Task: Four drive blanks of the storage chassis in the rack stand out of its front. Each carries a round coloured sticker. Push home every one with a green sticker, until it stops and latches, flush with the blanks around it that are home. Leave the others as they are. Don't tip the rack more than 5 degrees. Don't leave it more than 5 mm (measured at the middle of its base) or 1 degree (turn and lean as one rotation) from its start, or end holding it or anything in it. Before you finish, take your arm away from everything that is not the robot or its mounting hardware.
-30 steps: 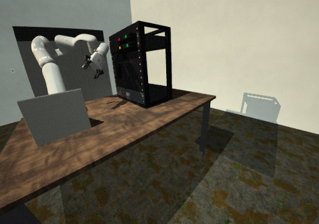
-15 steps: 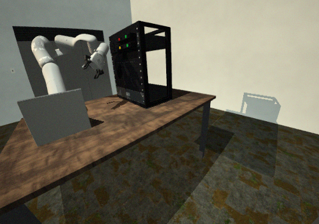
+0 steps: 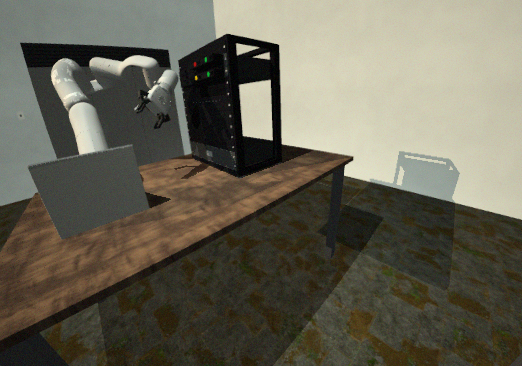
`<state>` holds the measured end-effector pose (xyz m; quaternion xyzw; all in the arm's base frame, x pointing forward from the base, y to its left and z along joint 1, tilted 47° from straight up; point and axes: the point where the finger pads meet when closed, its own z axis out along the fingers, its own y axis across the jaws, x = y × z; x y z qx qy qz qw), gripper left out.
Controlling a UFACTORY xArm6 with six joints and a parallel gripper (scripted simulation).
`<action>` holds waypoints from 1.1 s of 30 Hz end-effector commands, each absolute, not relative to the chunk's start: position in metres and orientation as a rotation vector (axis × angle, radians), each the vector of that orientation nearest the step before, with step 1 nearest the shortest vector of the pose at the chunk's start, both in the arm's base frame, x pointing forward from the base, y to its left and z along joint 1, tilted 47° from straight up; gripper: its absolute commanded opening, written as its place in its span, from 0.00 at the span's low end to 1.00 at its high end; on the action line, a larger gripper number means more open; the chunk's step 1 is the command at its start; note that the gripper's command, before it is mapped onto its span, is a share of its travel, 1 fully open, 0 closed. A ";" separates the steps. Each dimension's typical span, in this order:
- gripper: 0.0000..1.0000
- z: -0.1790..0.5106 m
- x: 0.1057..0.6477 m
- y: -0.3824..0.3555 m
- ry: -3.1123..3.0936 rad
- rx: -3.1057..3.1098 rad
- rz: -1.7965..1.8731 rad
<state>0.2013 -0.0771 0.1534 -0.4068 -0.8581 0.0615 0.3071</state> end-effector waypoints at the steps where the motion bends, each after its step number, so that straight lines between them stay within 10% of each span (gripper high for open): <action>1: 1.00 0.154 0.202 -0.078 -2.272 -1.078 0.162; 33: 1.00 0.154 0.201 -0.077 -2.262 -1.094 0.158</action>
